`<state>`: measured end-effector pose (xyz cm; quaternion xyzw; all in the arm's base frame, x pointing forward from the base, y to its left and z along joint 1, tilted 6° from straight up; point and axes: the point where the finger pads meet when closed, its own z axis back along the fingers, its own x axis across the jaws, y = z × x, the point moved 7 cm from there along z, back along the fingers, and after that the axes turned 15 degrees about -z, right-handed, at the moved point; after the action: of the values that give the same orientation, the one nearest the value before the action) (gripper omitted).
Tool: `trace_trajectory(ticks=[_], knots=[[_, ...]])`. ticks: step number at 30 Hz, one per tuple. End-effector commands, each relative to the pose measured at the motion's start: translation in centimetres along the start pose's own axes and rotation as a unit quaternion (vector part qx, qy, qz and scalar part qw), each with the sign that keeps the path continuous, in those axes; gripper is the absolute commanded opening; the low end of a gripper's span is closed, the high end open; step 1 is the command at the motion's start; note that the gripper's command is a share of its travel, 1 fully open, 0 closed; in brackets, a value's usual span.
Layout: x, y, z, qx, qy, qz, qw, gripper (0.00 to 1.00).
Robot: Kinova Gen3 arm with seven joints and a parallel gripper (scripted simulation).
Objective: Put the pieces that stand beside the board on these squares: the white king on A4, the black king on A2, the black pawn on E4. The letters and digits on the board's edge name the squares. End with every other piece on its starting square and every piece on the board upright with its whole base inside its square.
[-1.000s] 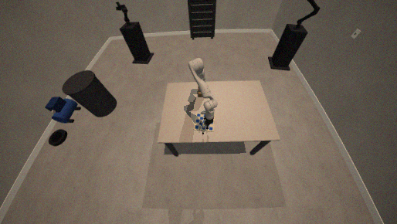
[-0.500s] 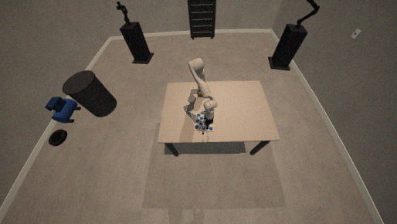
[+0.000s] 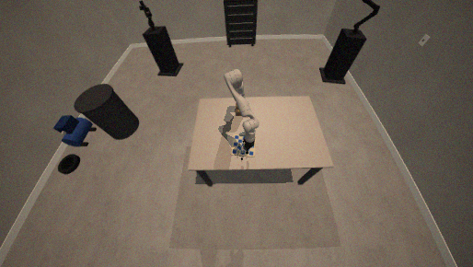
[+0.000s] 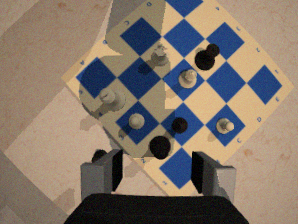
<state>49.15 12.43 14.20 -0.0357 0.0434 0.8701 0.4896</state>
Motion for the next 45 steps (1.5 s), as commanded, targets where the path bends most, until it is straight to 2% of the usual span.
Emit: trace_trajectory(ticks=[1,7,26,32,38,40,45], knots=[[-0.1,0.1,0.1,0.002,-0.001,0.011,1.0,1.0],[-0.1,0.1,0.0,0.003,-0.001,0.018,1.0,1.0],[-1.2,0.2,-0.6,0.01,-0.003,0.157,0.987,1.0],[-1.8,0.2,-1.0,0.014,-0.005,0.235,0.972,1.0],[-2.5,0.0,-1.4,0.017,-0.007,0.325,0.945,1.0],[-2.5,0.0,-1.4,0.017,-0.007,0.325,0.945,1.0],[-3.1,-0.2,-1.7,0.018,-0.01,0.407,0.913,1.0]])
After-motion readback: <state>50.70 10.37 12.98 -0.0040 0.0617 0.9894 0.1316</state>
